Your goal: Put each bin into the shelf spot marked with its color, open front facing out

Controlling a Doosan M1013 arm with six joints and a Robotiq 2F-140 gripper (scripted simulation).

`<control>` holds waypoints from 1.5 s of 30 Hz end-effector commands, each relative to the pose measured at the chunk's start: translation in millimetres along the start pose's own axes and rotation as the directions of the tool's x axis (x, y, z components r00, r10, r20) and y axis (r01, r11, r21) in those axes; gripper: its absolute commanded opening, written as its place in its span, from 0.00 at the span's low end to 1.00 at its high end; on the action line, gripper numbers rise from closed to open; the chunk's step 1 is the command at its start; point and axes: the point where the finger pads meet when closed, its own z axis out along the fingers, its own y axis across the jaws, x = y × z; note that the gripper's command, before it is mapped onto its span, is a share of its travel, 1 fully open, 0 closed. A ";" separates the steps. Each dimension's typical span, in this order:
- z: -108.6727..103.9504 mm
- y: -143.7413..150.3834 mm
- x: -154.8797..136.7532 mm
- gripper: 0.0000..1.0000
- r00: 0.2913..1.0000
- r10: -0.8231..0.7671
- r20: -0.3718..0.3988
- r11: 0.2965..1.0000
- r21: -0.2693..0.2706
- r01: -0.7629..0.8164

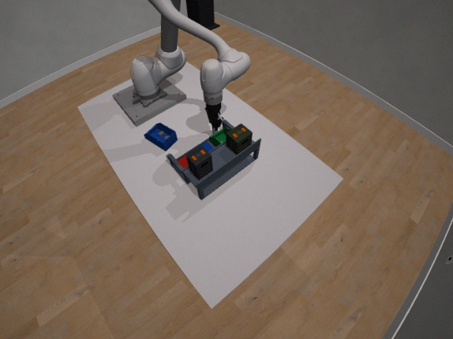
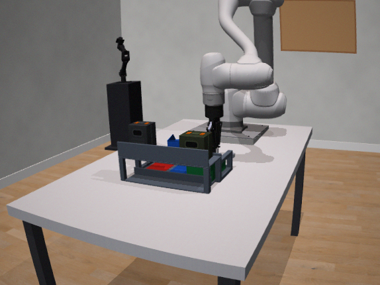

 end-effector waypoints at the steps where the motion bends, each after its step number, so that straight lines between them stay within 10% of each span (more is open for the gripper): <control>1: -0.1 0.0 0.0 0.10 1.000 0.000 0.000 1.000 0.000 0.000; 45: -20.5 -20.0 0.0 0.10 1.000 0.000 0.000 1.000 0.000 0.000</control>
